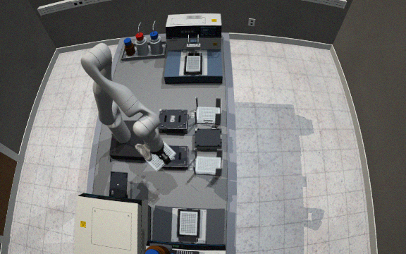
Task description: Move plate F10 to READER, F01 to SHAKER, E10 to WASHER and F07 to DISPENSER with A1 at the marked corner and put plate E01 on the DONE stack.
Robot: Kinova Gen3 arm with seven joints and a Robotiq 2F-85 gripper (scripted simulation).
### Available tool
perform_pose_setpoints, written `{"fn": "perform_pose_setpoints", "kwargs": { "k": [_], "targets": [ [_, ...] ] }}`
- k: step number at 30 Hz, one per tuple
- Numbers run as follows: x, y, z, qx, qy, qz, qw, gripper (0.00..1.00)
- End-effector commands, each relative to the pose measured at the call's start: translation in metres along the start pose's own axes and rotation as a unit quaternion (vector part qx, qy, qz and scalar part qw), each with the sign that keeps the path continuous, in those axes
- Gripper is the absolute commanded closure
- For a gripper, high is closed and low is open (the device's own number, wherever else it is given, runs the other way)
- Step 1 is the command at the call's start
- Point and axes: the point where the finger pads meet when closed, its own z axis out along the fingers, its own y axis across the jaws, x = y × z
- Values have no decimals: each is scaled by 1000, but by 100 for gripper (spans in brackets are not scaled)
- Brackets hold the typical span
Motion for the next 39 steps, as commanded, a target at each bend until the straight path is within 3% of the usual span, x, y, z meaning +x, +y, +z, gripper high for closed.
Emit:
{"fn": "perform_pose_setpoints", "kwargs": {
  "k": [1, 39],
  "targets": [
    [15, -1, -1, 5, -1, -15, 1000, 6],
    [122, 20, -1, 5, -2, -163, 987, 6]
  ]
}}
